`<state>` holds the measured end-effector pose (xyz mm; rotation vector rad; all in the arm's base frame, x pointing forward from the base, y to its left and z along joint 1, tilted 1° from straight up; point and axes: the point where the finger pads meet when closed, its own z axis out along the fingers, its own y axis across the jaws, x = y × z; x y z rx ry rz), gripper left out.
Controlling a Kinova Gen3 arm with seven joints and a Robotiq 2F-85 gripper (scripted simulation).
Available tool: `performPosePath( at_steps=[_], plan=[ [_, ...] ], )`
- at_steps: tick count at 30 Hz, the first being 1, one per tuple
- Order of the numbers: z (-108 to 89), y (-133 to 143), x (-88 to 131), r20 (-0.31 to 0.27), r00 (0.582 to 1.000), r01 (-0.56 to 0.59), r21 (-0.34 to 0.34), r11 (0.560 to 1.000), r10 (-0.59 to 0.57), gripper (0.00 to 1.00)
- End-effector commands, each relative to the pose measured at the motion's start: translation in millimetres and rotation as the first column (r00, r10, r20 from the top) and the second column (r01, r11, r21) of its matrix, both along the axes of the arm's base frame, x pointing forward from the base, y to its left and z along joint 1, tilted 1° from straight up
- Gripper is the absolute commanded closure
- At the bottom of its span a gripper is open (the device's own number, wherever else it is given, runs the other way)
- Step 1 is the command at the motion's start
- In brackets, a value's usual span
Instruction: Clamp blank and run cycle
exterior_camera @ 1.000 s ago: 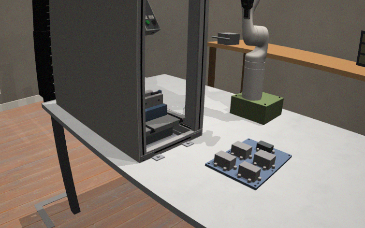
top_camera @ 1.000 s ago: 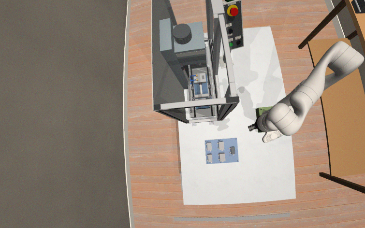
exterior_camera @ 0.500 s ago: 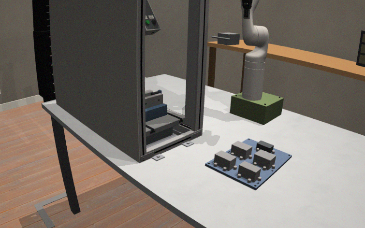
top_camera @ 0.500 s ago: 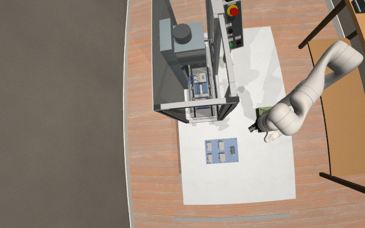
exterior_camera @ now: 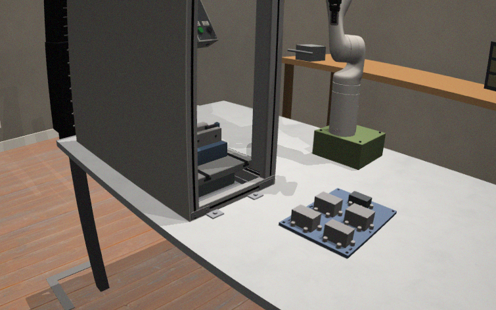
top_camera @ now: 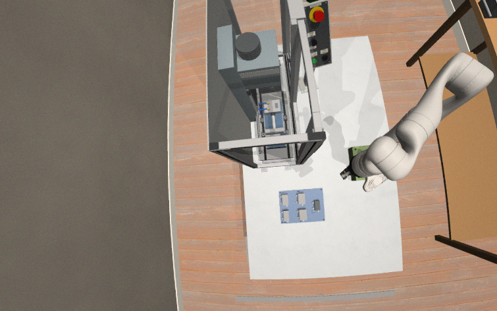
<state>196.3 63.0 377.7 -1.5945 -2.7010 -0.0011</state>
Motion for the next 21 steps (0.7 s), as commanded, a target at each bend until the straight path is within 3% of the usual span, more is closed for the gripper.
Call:
performPosePath(
  at_steps=[1,2,14,19,21],
  plan=[
    [4.4,-34.9,-21.0,0.024,0.990,0.140,0.044,0.989,-0.141,0.90],
    [5.5,-45.0,-27.4,0.029,0.983,0.182,0.059,0.982,-0.184,0.90],
    [5.5,-45.0,-27.4,0.029,0.983,0.182,0.059,0.982,-0.184,0.90],
    [11.1,-91.7,-58.2,0.041,0.922,0.376,0.138,0.916,-0.384,0.90],
    [11.1,-91.7,-58.2,0.041,0.922,0.376,0.138,0.916,-0.384,0.90]
  ],
)
